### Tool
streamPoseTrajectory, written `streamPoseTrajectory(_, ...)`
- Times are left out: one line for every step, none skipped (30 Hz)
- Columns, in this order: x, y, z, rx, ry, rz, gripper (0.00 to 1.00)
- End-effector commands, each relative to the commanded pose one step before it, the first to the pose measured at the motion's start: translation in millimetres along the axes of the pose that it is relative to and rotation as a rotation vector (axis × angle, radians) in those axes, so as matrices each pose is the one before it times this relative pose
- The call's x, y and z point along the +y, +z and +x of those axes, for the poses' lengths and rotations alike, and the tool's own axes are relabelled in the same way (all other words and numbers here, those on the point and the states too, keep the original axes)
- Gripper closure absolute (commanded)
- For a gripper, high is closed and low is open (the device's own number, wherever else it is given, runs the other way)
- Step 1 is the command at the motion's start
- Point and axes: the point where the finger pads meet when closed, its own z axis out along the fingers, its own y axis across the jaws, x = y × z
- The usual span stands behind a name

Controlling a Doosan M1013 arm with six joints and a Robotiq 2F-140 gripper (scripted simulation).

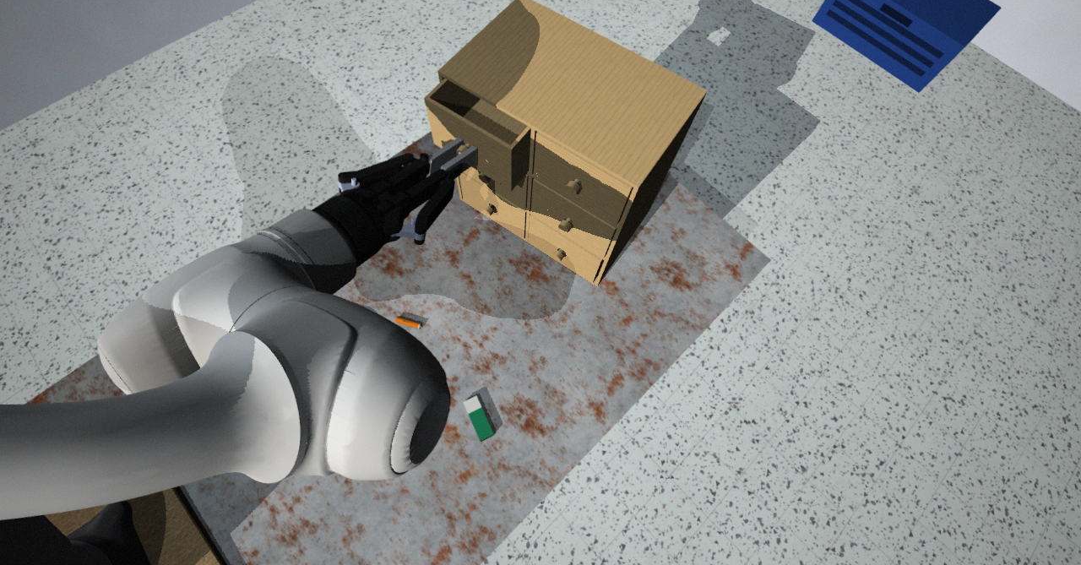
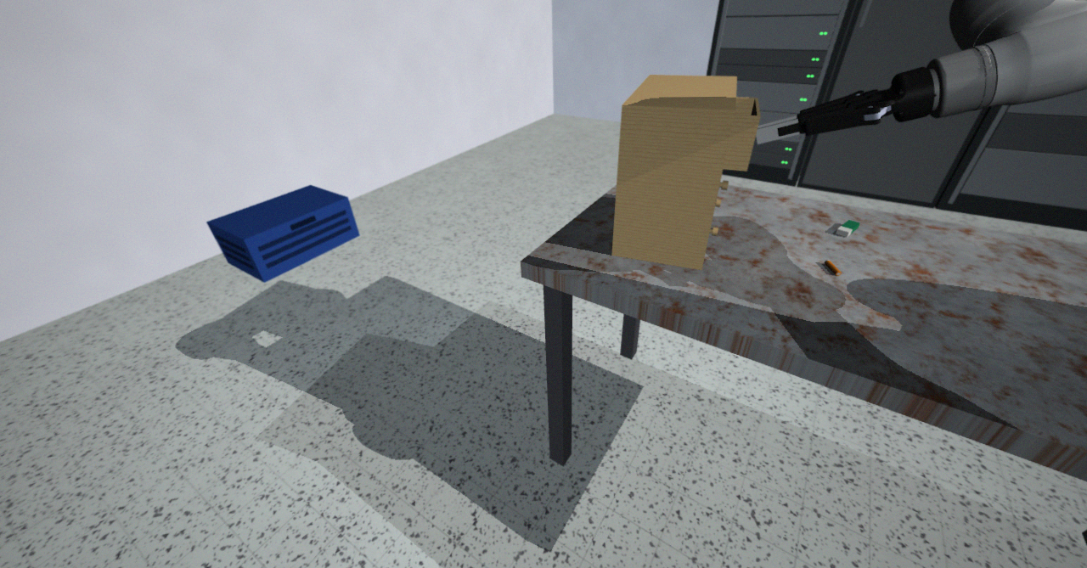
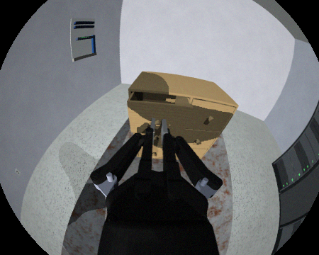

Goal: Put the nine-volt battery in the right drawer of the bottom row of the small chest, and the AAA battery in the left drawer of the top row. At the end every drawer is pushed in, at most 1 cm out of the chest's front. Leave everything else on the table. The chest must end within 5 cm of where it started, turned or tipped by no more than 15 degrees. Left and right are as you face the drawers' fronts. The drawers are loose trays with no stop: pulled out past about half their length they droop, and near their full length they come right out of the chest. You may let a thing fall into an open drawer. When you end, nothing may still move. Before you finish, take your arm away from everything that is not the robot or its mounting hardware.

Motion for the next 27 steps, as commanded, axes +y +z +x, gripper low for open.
streamPoseTrajectory(0.02, -4.23, -1.49, 0.00000, 0.00006, 0.00006, 0.92)
streamPoseTrajectory(0.00, -1.32, -0.48, 0.00000, 0.00000, 0.00000, 0.92)
streamPoseTrajectory(0.00, -1.30, -0.47, 0.00000, 0.00000, 0.00000, 0.92)
streamPoseTrajectory(0.00, -1.28, -0.47, 0.00000, 0.00000, 0.00000, 0.92)
streamPoseTrajectory(0.00, -1.25, -0.46, 0.00000, 0.00000, 0.00000, 0.92)
streamPoseTrajectory(0.00, -1.22, -0.44, 0.00000, 0.00000, 0.00000, 0.92)
streamPoseTrajectory(0.00, -1.19, -0.43, 0.00000, 0.00000, 0.00000, 0.92)
streamPoseTrajectory(0.00, -1.16, -0.42, 0.00000, 0.00000, 0.00000, 0.92)
streamPoseTrajectory(0.00, -1.12, -0.41, 0.00000, 0.00000, 0.00000, 0.92)
streamPoseTrajectory(0.00, -1.08, -0.39, 0.00000, 0.00000, 0.00000, 0.92)
streamPoseTrajectory(0.00, 0.00, 0.00, 0.00000, 0.00000, 0.00000, 0.92)
streamPoseTrajectory(0.00, 0.00, 0.00, 0.00000, 0.00000, 0.00000, 0.92)
streamPoseTrajectory(0.00, -1.04, -0.38, 0.00000, 0.00000, 0.00000, 0.92)
streamPoseTrajectory(0.00, -1.00, -0.37, 0.00000, 0.00000, 0.00000, 0.92)
streamPoseTrajectory(0.00, -0.96, -0.35, 0.00000, 0.00000, 0.00000, 0.92)
streamPoseTrajectory(0.00, -0.92, -0.33, 0.00000, 0.00000, 0.00000, 0.92)
streamPoseTrajectory(0.00, -0.87, -0.31, 0.00000, 0.00000, 0.00000, 0.92)
streamPoseTrajectory(0.00, -0.83, -0.30, 0.00000, 0.00000, 0.00000, 0.92)
streamPoseTrajectory(0.00, -0.78, -0.28, 0.00000, 0.00000, 0.00000, 0.92)
streamPoseTrajectory(0.00, -0.74, -0.27, 0.00000, 0.00000, 0.00000, 0.92)
streamPoseTrajectory(0.00, -0.69, -0.25, 0.00000, 0.00000, 0.00000, 0.92)
streamPoseTrajectory(0.00, -0.64, -0.23, 0.00000, 0.00000, 0.00000, 0.92)
streamPoseTrajectory(0.00, -0.59, -0.21, 0.00000, 0.00000, 0.00000, 0.92)
streamPoseTrajectory(0.00, -0.54, -0.20, 0.00000, 0.00000, 0.00000, 0.92)
streamPoseTrajectory(0.00, -0.50, -0.18, 0.00000, 0.00000, 0.00000, 0.92)
streamPoseTrajectory(0.00, -0.45, -0.16, 0.00000, 0.00000, 0.00000, 0.92)
streamPoseTrajectory(0.00, -0.41, -0.15, 0.00000, 0.00000, 0.00000, 0.92)
